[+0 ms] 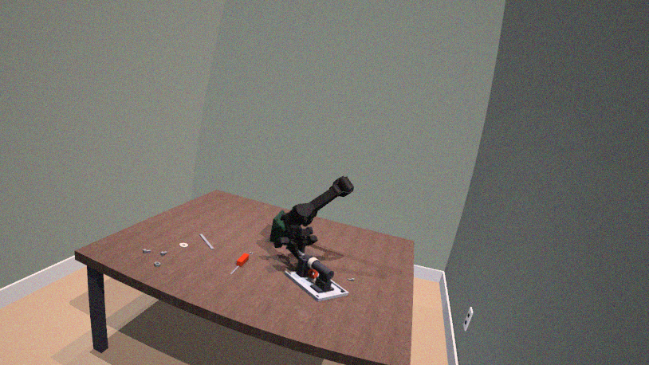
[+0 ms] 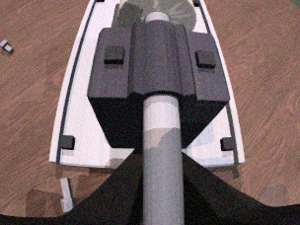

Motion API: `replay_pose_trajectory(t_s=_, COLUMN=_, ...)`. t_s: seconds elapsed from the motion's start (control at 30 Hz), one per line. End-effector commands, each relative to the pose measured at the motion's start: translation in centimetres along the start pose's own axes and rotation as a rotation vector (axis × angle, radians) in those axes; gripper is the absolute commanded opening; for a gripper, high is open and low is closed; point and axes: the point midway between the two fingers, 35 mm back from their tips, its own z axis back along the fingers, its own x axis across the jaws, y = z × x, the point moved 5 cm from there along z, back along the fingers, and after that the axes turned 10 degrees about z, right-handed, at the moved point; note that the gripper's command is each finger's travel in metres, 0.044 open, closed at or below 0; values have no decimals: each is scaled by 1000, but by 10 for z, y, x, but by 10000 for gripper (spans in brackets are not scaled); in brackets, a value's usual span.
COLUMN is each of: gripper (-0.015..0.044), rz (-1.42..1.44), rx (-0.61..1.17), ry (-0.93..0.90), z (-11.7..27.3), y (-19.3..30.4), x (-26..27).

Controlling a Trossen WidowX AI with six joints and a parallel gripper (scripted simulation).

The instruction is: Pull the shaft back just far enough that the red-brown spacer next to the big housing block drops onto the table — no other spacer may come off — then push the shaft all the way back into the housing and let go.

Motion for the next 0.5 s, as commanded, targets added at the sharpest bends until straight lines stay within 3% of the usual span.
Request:
replay_pose_trajectory(t_s=0.0, gripper=0, rz=2, rx=-3, ry=-8, z=-2, y=-3, x=1)
replay_pose_trajectory(t_s=0.47, gripper=0, rz=2, rx=-3, ry=-8, z=-6, y=-6, x=0)
